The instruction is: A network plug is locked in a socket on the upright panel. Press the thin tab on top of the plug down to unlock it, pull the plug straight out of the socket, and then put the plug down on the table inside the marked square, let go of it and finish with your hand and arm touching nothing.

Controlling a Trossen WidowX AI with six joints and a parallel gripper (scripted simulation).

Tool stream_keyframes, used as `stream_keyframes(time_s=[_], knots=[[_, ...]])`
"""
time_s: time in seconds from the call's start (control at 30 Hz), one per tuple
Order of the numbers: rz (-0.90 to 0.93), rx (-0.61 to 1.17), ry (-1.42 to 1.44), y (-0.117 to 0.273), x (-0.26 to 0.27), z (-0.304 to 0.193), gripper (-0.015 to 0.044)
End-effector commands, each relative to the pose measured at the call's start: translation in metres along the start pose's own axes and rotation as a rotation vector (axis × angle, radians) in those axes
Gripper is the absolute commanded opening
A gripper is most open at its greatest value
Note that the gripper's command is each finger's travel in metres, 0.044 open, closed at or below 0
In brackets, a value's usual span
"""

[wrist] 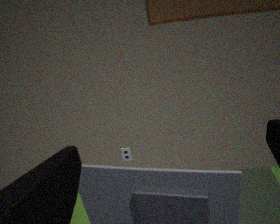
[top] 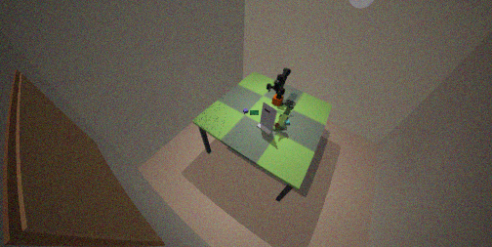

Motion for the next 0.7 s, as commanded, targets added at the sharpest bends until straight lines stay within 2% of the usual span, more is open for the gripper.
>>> stream_keyframes(time_s=[0.0,0.27,0.67], knots=[[0.0,0.0,-0.006,0.0,0.0,-0.001,0.0374],[-0.003,0.003,-0.262,-0.006,0.01,-0.03,0.0164],[-0.011,0.007,-0.682,-0.004,0.026,-0.078,0.0156]])
Point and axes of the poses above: the point midway between the two fingers, 35 mm back from their tips, its own y axis back along the fingers, its own x axis across the jaws, z = x × y, the point moved 9 cm from there along y, back along the fingers, and after that the axes turned 5 degrees about -y, right-handed, at the moved point
